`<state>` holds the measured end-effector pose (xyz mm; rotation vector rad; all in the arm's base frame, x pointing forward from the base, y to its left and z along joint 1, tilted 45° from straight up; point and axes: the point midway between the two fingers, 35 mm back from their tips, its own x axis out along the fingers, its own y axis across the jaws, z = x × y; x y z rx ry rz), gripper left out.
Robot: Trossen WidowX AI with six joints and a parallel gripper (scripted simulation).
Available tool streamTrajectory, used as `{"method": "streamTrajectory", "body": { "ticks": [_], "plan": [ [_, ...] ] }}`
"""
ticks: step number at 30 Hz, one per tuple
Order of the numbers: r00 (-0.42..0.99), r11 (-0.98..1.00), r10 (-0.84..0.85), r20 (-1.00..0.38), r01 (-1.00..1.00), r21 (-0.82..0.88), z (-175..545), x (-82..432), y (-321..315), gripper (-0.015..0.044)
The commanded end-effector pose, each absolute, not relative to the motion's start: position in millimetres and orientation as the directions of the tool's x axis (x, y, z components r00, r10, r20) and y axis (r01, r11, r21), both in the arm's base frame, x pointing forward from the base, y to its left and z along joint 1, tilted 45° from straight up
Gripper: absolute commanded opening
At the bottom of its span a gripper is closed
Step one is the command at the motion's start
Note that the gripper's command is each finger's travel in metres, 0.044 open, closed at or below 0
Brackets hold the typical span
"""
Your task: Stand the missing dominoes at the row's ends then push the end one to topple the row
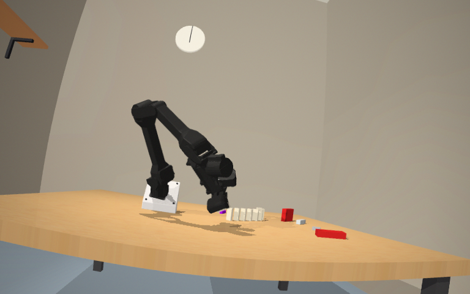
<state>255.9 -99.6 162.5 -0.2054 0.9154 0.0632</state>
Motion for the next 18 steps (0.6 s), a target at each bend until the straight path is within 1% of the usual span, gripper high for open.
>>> {"method": "streamTrajectory", "body": {
  "ticks": [1, 9, 18],
  "plan": [
    [0.675, 0.974, -0.002, -0.738, -0.166, -0.154, 165.3, 257.1, -102.1, 0.0028],
    [0.792, 0.958, 0.043, -0.609, -0.205, -0.199, 174.1, 256.6, -109.2, 0.0028],
    [0.890, 0.924, 0.080, -0.448, -0.235, -0.302, 186.4, 249.5, -115.4, 0.0028]
  ]
}}
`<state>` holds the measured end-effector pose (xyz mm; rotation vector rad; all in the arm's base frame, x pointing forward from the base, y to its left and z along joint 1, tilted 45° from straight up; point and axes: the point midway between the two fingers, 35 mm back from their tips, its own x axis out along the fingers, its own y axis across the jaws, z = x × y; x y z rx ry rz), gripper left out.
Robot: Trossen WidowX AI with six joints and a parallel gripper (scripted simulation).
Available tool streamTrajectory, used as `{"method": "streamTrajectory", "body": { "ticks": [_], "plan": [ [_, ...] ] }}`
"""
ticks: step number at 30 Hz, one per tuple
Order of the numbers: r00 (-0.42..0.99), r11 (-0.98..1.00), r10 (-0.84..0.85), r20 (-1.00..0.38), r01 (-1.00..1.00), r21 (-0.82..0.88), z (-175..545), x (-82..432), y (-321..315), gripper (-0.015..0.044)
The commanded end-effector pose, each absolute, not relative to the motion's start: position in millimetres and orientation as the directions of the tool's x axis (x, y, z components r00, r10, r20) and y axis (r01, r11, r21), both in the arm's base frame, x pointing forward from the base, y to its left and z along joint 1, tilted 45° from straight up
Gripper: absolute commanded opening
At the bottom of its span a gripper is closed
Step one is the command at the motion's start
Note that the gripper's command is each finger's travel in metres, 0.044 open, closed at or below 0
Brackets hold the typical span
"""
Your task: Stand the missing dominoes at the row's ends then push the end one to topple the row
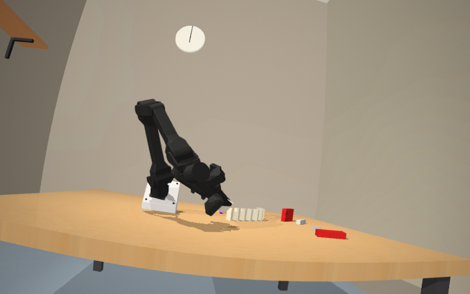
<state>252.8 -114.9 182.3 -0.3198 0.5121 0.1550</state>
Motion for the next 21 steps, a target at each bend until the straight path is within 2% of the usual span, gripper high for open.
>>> {"method": "streamTrajectory", "body": {
  "ticks": [1, 21],
  "plan": [
    [0.899, 0.918, 0.084, -0.430, -0.237, -0.316, 187.8, 248.3, -115.9, 0.0028],
    [0.978, 0.733, 0.177, -0.112, -0.206, -0.648, 209.2, 210.5, -112.4, 0.0028]
  ]
}}
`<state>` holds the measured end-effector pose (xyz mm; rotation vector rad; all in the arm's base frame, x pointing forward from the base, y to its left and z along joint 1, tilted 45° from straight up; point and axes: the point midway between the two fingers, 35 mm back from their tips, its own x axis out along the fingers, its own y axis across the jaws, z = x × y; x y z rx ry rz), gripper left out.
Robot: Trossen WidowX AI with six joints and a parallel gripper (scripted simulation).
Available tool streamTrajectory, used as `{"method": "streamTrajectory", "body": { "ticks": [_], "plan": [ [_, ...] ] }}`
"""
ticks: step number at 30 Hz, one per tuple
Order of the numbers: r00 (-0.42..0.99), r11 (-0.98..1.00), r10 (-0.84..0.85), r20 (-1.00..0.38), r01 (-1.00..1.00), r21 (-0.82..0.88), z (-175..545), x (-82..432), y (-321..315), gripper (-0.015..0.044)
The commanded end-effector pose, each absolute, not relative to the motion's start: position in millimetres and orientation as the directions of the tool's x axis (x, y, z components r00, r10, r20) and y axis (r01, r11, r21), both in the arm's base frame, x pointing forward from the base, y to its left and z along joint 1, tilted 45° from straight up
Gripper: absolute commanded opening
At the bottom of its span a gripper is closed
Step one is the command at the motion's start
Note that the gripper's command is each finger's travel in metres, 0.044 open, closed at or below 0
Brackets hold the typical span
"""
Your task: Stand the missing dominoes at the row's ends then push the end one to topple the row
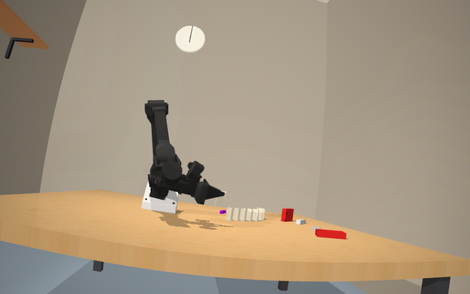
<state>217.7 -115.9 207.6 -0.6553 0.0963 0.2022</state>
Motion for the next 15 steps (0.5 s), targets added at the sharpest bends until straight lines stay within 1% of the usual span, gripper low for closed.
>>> {"method": "streamTrajectory", "body": {
  "ticks": [1, 5, 15],
  "plan": [
    [0.978, 0.719, 0.183, -0.099, -0.202, -0.665, 209.7, 208.0, -111.4, 0.0028],
    [0.977, 0.674, 0.204, -0.066, -0.189, -0.714, 210.9, 201.0, -108.0, 0.0028],
    [0.977, 0.671, 0.205, -0.064, -0.188, -0.717, 211.0, 200.6, -107.7, 0.0028]
  ]
}}
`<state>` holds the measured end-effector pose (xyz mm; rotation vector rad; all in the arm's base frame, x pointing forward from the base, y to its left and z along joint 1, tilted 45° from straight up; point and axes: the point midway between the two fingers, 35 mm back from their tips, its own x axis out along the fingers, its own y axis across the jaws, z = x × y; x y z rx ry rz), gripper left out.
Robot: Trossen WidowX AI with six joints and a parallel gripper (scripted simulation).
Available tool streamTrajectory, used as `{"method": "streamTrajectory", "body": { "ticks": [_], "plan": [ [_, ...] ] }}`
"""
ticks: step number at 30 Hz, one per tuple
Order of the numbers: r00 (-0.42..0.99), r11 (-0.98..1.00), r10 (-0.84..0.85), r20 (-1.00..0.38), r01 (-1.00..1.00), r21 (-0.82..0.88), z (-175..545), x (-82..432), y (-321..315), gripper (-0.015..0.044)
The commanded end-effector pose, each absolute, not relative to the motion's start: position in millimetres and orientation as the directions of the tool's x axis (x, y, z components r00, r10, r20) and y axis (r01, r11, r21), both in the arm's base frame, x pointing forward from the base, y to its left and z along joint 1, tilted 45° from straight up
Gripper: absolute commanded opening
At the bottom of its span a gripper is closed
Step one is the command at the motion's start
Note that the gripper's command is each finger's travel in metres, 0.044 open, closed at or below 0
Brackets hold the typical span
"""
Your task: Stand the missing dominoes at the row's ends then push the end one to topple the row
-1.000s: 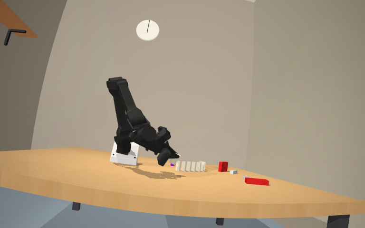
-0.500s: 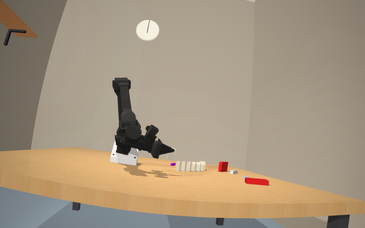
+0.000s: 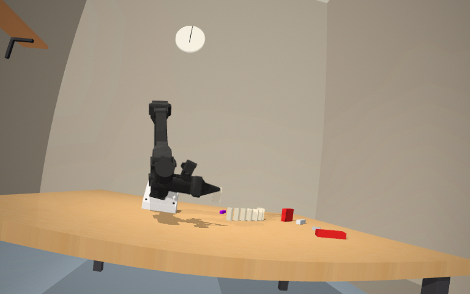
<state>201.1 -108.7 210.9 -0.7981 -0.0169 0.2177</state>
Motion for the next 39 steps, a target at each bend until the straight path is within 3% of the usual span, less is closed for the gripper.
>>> {"method": "streamTrajectory", "body": {
  "ticks": [1, 39],
  "plan": [
    [0.977, 0.671, 0.205, -0.064, -0.188, -0.717, 211.0, 200.6, -107.7, 0.0028],
    [0.977, 0.676, 0.201, -0.067, -0.188, -0.712, 164.1, 214.1, -154.1, 0.0028]
  ]
}}
